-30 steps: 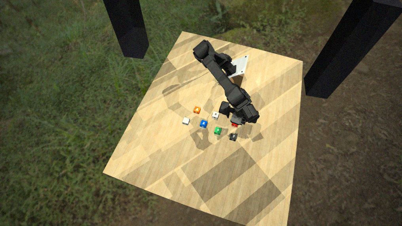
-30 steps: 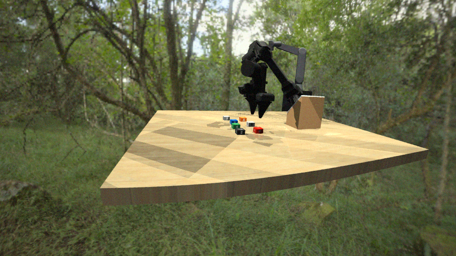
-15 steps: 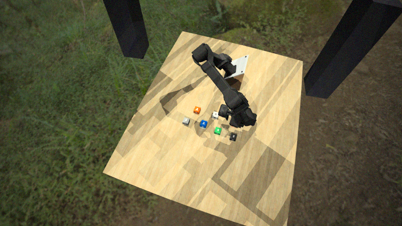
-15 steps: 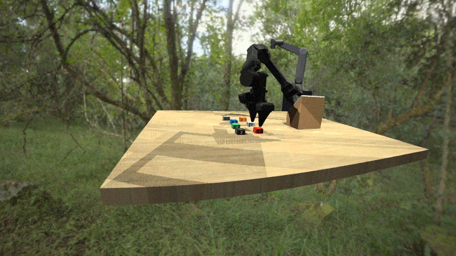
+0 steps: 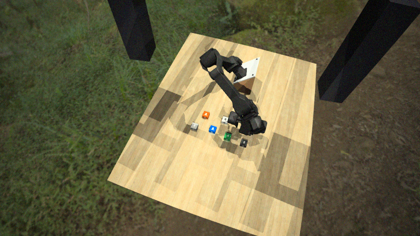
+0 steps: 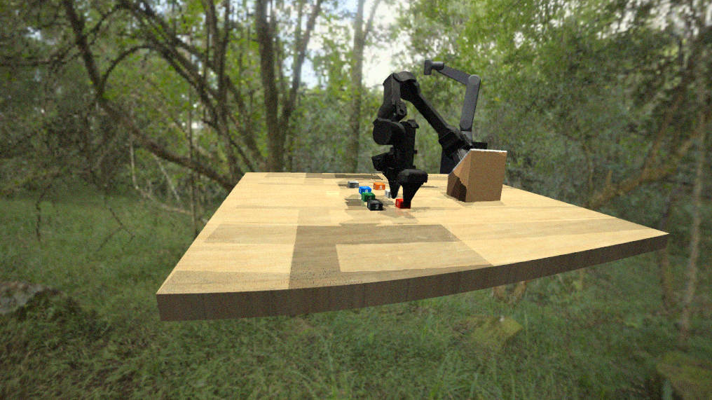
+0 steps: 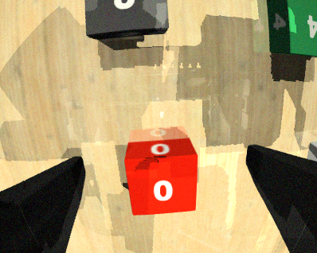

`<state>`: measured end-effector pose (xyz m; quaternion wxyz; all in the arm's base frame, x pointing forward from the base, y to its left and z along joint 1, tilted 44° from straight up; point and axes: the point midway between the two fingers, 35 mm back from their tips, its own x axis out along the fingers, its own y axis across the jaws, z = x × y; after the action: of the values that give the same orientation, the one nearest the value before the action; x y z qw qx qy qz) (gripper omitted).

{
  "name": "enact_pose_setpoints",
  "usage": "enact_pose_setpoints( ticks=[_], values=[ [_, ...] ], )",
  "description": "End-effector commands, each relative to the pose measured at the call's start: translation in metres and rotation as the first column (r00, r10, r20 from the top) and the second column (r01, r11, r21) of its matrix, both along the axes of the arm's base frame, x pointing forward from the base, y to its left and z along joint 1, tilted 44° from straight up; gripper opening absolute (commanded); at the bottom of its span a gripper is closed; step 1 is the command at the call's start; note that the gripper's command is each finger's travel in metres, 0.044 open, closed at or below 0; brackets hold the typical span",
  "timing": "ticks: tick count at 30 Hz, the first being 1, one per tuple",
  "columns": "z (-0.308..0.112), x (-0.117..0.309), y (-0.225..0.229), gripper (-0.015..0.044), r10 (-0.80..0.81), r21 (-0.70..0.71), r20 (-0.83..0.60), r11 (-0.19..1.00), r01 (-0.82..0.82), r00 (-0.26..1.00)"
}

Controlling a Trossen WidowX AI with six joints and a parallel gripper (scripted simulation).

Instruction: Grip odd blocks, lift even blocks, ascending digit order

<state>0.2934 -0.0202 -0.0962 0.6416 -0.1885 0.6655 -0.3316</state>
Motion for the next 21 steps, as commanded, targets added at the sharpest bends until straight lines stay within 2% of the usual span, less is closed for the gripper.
enact_pose_setpoints(
  ticks=[1,11,21],
  values=[
    [-0.0026,-0.0025,-0.0023,0.0374,0.008,-0.004,-0.009,1.0,-0.008,1.0],
    [-0.0026,-0.0025,-0.0023,0.012,0.008,-0.004,-0.009,1.0,-0.008,1.0],
    [-0.0026,-0.0025,-0.0023,0.012,0.008,-0.004,-0.009,1.0,-0.008,1.0]
  ],
)
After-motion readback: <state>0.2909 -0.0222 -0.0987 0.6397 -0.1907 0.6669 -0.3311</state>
